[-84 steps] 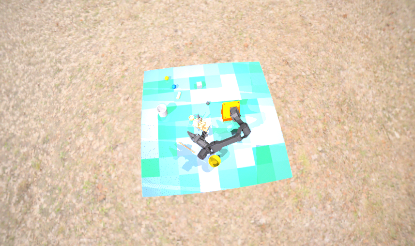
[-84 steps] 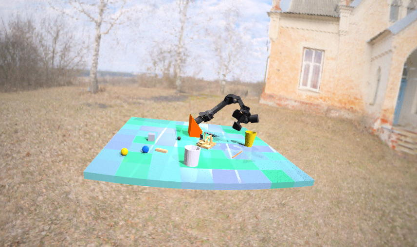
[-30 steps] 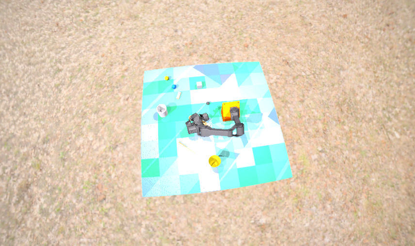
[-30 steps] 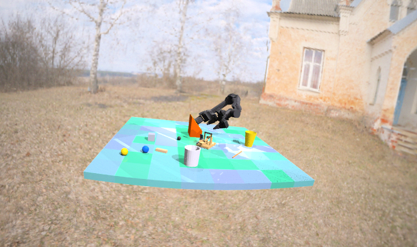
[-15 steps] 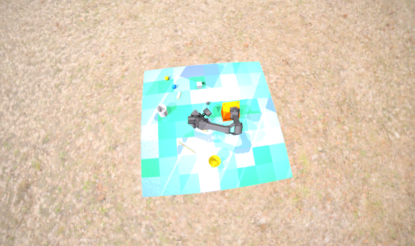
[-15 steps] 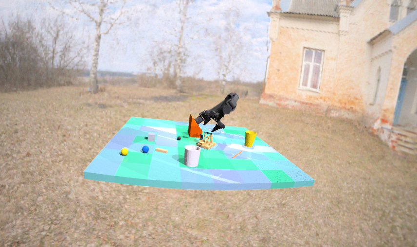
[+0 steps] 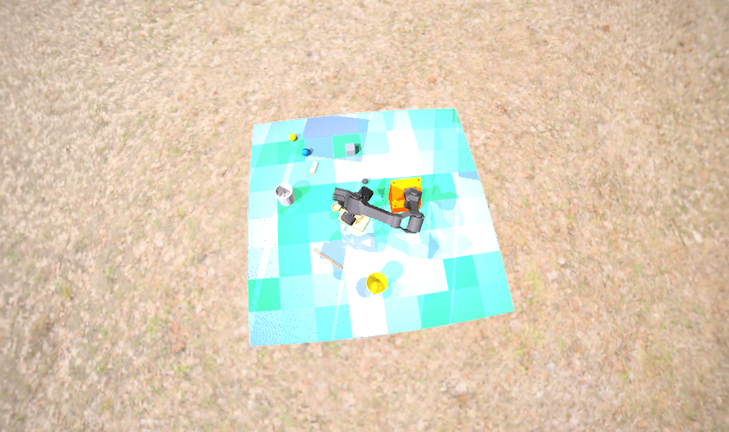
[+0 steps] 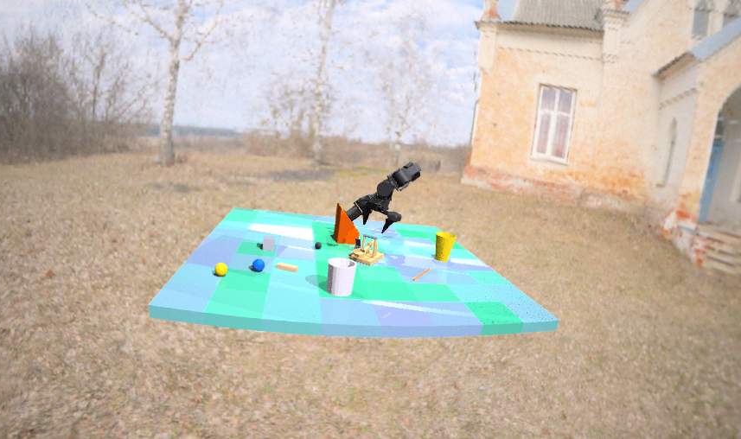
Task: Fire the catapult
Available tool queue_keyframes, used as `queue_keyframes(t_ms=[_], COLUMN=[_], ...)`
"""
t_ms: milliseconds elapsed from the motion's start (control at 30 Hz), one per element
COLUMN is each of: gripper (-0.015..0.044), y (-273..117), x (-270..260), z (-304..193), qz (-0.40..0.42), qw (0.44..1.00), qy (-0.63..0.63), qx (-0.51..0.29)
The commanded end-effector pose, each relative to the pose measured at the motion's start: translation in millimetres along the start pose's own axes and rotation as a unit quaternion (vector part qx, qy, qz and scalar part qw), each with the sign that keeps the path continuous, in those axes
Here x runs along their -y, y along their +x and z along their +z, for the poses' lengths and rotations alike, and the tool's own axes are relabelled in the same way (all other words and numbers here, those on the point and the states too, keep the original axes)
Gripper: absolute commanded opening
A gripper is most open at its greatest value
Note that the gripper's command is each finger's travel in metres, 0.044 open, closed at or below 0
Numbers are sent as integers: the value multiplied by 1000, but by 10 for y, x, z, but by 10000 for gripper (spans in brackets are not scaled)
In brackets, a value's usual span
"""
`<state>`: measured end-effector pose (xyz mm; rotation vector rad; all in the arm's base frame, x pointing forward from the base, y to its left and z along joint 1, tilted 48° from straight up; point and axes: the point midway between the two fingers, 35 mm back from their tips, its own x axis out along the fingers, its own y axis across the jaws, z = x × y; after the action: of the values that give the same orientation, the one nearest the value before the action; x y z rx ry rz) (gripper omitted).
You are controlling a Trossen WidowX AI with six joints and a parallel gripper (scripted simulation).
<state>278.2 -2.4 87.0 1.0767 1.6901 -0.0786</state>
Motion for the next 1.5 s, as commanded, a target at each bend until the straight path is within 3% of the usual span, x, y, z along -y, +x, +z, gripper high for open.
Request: queue_keyframes(t_ms=[0,167,267,433,1467], gripper=[440,440,440,440,440], y=[-6,-46,-19,419,854], x=[8,-7,-11,-70,-145], z=[-57,-93,-92,-120,-163], qz=[38,82,82,83,84], qw=[999,994,994,994,994], qy=[-23,-48,-48,-48,-48], qx=[-27,-45,-45,-45,-45])
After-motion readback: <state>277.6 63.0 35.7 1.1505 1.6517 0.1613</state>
